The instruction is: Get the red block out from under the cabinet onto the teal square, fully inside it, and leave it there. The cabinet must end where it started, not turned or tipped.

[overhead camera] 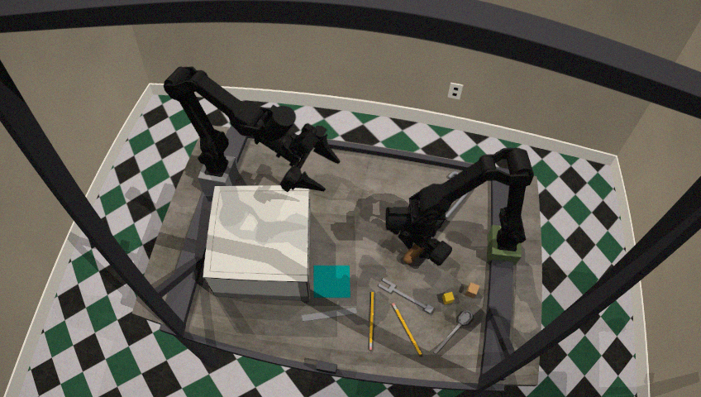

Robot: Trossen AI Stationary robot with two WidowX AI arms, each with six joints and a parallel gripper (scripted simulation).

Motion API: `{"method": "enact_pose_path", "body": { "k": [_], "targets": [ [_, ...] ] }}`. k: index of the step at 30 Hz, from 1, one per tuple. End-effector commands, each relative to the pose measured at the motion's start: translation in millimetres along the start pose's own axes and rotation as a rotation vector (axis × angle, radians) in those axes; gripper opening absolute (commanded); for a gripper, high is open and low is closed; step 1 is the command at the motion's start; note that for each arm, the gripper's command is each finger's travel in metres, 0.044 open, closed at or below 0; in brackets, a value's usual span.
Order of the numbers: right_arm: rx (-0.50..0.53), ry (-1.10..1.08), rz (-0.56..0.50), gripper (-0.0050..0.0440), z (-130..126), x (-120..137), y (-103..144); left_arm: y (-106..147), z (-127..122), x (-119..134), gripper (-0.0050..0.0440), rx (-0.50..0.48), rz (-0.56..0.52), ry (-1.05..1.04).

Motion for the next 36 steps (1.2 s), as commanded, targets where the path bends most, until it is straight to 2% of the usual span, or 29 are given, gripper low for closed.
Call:
{"method": "enact_pose_path", "body": {
  "k": [1, 3, 13, 16, 18, 20, 21, 36],
  "targets": [
    [-0.018, -0.011, 0.013, 0.0181, 3.2, 3.2, 1.9, 2.6, 2.0, -7.1, 0.0440, -0.006, -0.033, -0.001],
    [-0.018, -0.011, 0.013, 0.0188, 3.2, 3.2, 1.9, 2.6, 2.0, -7.1, 0.0440, -0.006, -0.033, -0.001],
    [-0.023, -0.008, 0.021, 0.0121, 3.2, 3.0, 4.9, 2.6, 2.0, -7.1, 0.0440, -0.006, -0.033, -0.001],
    [-0.023, -0.008, 0.021, 0.0114, 3.2, 3.0, 4.9, 2.6, 2.0, -7.1, 0.0440, -0.006, -0.033, -0.001],
    [-0.023, -0.008, 0.021, 0.0066, 3.2, 3.0, 4.9, 2.6, 2.0, -7.1, 0.0440, -0.006, -0.033, -0.001],
    [-0.022, 0.012, 0.016, 0.0114, 1.5, 1.9, 3.7, 2.6, 2.0, -7.1, 0.0440, -0.006, -0.033, -0.001],
    [-0.020, 0.038, 0.014, 0.0118, -0.3, 0.9, 2.9, 2.6, 2.0, -7.1, 0.0440, -0.006, -0.033, -0.001],
    [-0.029, 0.384, 0.015, 0.0118, -10.2, -9.1, 5.2, -24.4, 15.9, 15.3, 0.0440, -0.066, -0.003, 0.029]
  ]
}}
Point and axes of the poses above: on each arm, the point midway between the two fingers, 35 mm back from their tips, its own y axis back along the fingers, its own z axis across the jaws, x = y × z, the point moved 10 cm from there along y, back along the fingers, and after that the axes turned 7 degrees about -y, right-handed, at the moved point
